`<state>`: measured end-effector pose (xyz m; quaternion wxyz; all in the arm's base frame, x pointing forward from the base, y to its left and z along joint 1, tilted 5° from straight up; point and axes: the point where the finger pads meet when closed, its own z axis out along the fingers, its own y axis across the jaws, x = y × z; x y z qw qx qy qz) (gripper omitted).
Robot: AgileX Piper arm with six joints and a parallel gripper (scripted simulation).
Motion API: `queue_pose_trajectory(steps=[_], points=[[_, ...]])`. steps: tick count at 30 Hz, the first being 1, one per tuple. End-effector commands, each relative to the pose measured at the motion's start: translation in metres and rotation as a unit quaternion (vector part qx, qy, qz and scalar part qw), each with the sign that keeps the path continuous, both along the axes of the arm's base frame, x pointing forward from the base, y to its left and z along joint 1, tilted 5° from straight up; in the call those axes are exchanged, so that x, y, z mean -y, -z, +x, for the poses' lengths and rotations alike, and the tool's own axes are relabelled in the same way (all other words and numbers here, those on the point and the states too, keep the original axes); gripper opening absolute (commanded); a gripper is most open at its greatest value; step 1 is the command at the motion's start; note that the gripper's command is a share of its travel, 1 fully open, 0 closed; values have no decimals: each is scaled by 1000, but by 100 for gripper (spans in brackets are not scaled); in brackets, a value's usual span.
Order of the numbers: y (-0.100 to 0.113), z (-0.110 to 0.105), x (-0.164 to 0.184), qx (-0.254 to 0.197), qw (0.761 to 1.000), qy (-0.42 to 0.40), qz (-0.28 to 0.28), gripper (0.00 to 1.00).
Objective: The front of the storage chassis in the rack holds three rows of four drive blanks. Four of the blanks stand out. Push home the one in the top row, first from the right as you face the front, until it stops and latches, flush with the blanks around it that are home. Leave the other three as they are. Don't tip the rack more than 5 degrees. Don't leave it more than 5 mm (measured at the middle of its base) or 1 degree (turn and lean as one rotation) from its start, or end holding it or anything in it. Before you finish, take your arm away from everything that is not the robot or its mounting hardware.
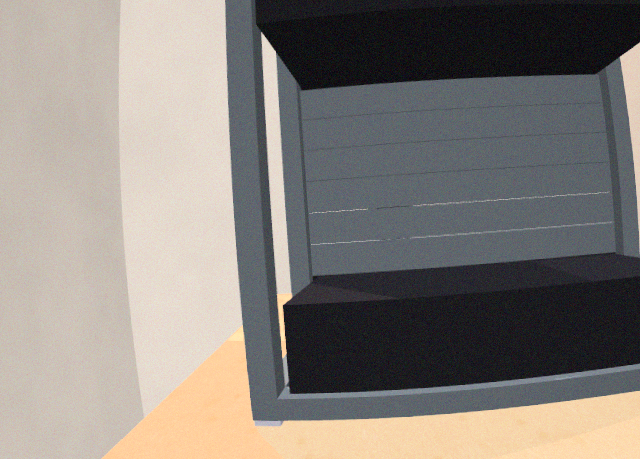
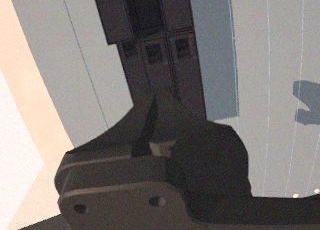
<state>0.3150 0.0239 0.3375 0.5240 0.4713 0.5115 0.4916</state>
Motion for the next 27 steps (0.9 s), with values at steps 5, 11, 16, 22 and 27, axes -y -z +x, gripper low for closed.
queue_pose_trajectory(steps=[5,11,16,22,27], points=[[0,1,0,0,1000,0,-2,0],[-1,1,0,2,1000,0,-9,0],[-2,1,1,3,1000,1,-16,0],[-5,1,2,8,999,3,-36,0],[-8,1,3,13,998,5,-62,0]])
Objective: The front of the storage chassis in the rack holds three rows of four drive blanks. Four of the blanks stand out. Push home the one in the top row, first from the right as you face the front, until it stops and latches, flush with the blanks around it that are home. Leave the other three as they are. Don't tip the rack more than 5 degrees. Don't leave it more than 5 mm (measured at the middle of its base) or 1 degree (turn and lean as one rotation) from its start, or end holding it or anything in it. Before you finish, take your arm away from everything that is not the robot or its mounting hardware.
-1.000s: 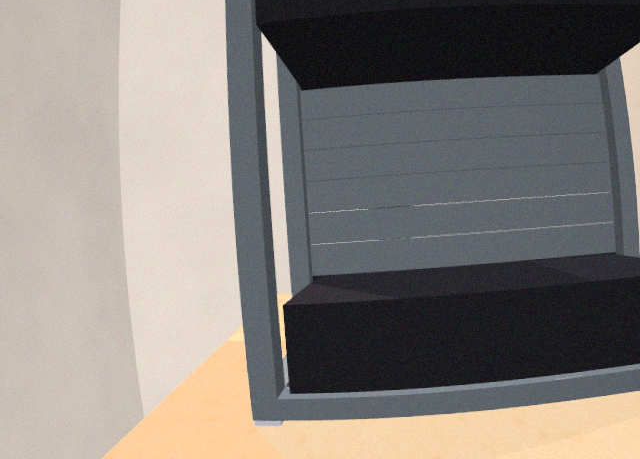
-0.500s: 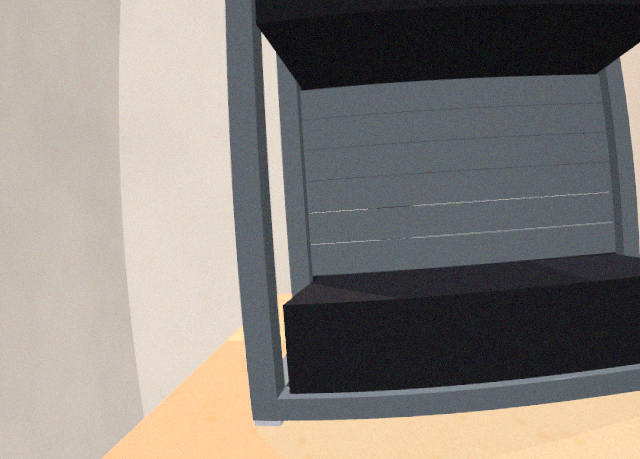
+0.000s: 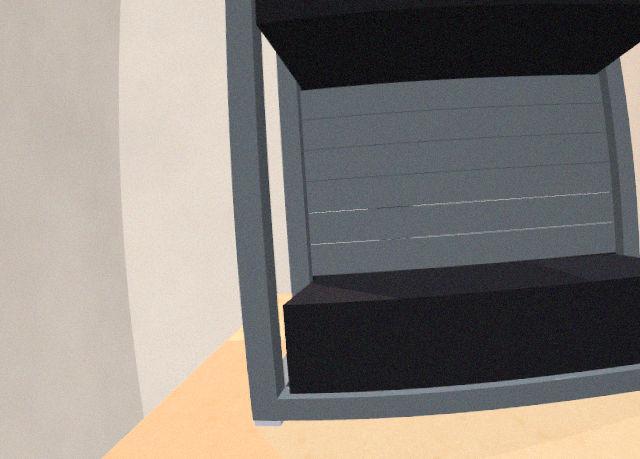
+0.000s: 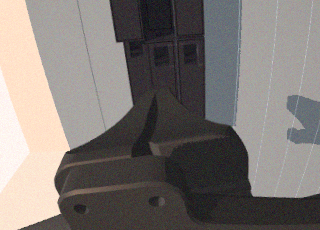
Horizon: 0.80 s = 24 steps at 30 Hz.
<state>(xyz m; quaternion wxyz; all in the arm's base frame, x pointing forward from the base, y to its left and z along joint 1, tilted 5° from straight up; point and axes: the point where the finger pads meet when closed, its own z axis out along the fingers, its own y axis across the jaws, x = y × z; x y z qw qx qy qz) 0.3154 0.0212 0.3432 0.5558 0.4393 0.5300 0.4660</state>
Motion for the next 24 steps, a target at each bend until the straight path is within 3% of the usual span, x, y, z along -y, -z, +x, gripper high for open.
queue_pose_trajectory(steps=[1,8,24], points=[[-3,0,1,4,1000,2,-15,0],[-7,1,3,12,999,5,-51,0],[-22,0,9,38,979,21,-198,0]])
